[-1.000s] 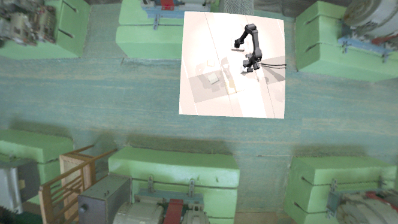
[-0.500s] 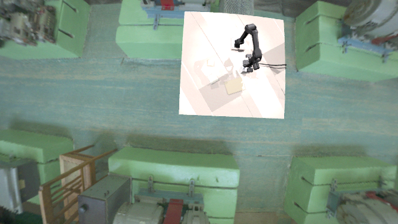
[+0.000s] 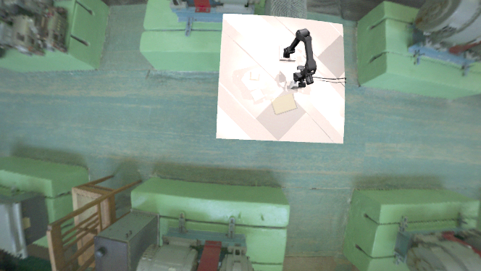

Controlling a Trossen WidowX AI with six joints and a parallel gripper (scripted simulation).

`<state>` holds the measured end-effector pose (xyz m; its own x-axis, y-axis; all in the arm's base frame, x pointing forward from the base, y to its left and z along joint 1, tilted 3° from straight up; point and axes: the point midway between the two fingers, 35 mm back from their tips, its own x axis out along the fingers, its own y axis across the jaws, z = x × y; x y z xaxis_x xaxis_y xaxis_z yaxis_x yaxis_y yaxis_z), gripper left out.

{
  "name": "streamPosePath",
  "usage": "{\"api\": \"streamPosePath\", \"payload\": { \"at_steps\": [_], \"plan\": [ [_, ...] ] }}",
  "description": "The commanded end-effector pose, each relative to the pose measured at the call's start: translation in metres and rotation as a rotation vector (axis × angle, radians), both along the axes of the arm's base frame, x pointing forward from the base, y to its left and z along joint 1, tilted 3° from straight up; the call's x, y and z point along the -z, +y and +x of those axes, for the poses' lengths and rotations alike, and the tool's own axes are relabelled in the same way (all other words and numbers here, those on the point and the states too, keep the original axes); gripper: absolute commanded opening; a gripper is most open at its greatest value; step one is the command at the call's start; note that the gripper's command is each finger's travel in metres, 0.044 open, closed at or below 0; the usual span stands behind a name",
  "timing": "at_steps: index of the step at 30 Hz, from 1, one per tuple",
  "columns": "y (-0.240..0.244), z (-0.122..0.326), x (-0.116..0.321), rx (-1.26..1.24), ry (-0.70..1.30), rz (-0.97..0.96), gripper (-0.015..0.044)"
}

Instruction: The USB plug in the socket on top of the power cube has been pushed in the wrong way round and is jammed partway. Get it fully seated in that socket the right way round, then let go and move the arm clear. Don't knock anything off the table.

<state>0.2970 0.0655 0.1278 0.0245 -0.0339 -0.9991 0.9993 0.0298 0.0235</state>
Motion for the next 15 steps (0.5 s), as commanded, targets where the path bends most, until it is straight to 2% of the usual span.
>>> {"api": "streamPosePath", "payload": {
  "at_steps": [1,15],
  "plan": [
    [0.0012,0.0001,0.0004,0.008,-0.002,0.007,0.0],
    [0.0021,-0.0001,0.0021,0.016,-0.002,0.012,0.0]
  ]
}}
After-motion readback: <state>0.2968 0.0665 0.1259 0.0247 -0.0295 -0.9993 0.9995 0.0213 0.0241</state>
